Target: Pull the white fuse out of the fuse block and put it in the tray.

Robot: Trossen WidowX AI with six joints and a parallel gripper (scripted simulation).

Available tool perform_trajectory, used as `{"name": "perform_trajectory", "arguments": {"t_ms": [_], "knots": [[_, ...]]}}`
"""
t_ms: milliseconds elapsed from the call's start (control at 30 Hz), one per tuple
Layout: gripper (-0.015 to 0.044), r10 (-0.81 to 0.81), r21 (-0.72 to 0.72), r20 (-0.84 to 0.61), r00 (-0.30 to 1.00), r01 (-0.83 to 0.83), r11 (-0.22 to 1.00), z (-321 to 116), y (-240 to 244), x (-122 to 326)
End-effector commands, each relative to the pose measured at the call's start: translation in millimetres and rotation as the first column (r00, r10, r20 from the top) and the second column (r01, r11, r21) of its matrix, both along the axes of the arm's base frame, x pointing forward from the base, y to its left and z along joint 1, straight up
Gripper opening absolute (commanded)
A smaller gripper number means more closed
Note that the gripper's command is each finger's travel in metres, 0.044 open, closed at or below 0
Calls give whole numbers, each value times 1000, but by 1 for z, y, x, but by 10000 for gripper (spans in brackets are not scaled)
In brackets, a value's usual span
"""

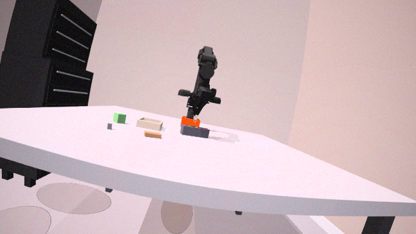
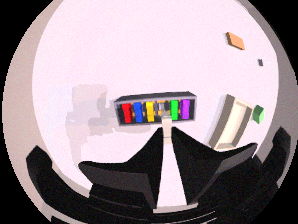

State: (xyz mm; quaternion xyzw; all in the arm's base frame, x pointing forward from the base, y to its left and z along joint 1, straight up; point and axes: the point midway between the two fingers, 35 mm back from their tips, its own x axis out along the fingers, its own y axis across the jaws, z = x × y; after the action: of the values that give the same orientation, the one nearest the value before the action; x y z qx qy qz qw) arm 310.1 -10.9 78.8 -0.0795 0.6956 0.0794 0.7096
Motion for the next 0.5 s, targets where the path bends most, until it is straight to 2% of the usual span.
{"name": "perform_trajectory", "arguments": {"t_ms": [0, 133, 467], "knots": [[0, 1, 4, 11, 1000, -1, 1000, 6, 1, 0], [0, 1, 3, 11, 1000, -1, 1000, 6, -3, 1], [0, 1, -2, 11, 1000, -1, 1000, 7, -59, 8]]}}
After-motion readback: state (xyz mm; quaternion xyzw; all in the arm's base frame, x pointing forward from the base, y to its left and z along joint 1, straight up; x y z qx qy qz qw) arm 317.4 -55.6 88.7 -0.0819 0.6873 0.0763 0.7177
